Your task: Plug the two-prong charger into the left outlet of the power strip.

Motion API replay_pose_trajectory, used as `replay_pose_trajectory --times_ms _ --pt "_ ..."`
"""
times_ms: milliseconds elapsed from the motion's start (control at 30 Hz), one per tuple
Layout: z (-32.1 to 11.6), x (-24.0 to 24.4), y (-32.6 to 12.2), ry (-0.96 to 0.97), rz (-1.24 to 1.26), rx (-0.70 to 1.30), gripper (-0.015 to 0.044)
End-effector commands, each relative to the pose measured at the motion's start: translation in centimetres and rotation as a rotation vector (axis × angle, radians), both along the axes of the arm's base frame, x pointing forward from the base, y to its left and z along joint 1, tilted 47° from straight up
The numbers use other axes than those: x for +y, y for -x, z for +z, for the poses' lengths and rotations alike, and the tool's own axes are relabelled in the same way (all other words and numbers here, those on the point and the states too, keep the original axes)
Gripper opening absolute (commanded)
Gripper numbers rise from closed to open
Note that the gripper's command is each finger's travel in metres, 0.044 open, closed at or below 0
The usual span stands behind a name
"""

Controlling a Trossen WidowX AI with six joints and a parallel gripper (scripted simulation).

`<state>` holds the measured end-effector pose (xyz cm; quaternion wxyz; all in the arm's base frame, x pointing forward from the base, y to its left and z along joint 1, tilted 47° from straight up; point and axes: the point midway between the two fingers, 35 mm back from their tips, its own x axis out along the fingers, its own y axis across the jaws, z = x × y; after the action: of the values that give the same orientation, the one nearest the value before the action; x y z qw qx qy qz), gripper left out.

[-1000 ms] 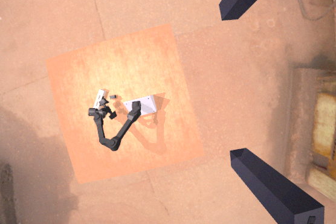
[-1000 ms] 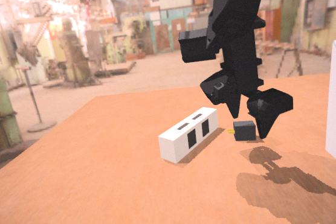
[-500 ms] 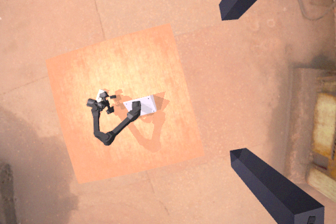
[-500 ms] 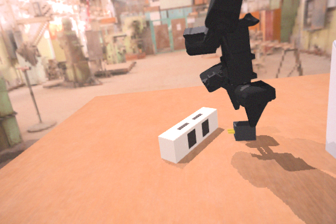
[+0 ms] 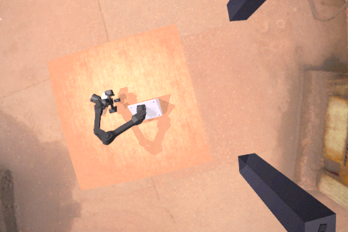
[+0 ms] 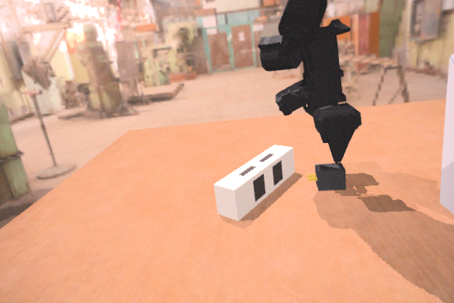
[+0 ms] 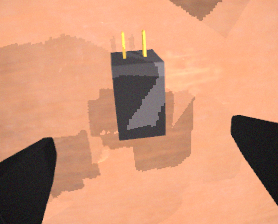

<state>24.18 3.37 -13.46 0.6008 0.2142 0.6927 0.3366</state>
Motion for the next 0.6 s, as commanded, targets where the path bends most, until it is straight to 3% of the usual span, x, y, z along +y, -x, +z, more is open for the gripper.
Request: replay_pose_trajectory --times_ms 0,567 --pt "-0.3 0.1 0.0 -0.003 -0.010 0.004 0.0440" --pt "-1.9 1.8 0.2 -0.003 -0.010 0.004 0.0440"
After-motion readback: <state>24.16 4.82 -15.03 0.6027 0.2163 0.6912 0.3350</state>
